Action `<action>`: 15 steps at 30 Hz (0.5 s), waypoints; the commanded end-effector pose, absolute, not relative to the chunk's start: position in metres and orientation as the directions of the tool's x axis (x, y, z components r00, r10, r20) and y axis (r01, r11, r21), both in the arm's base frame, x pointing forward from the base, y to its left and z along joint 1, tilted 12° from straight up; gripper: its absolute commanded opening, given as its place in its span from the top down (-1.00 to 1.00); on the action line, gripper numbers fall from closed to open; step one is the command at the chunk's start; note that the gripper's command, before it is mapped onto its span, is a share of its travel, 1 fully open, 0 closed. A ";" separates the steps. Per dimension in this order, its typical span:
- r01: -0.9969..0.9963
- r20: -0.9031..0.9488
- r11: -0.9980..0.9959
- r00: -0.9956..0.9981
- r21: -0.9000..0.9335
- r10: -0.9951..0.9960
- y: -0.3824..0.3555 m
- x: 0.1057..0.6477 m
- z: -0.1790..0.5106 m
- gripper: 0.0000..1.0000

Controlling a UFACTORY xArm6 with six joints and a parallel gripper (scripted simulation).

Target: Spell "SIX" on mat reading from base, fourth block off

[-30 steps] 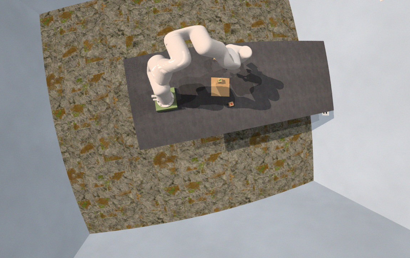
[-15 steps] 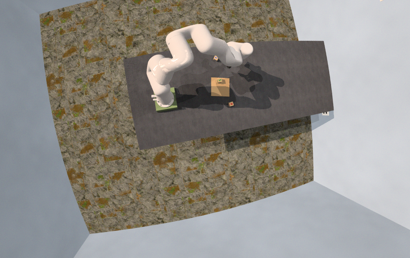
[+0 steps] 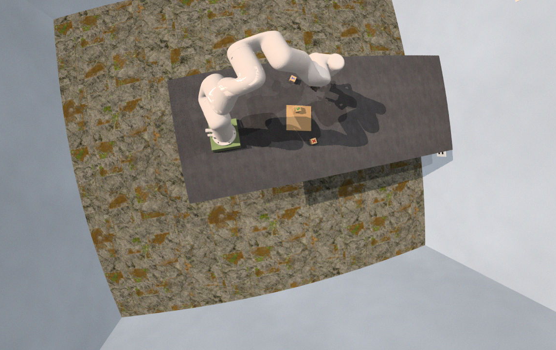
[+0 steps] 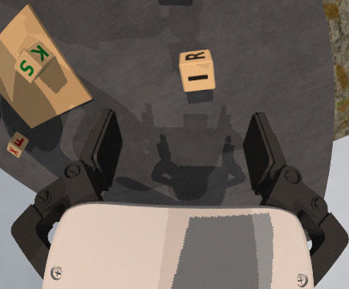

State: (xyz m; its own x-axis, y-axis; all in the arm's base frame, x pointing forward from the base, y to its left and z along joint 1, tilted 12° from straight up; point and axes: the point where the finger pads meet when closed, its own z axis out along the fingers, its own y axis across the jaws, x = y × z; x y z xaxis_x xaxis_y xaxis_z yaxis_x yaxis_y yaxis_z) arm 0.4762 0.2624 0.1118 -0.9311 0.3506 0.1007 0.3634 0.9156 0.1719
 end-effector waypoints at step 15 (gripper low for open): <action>0.219 0.075 0.957 -0.975 0.193 0.208 0.272 0.481 0.114 -0.37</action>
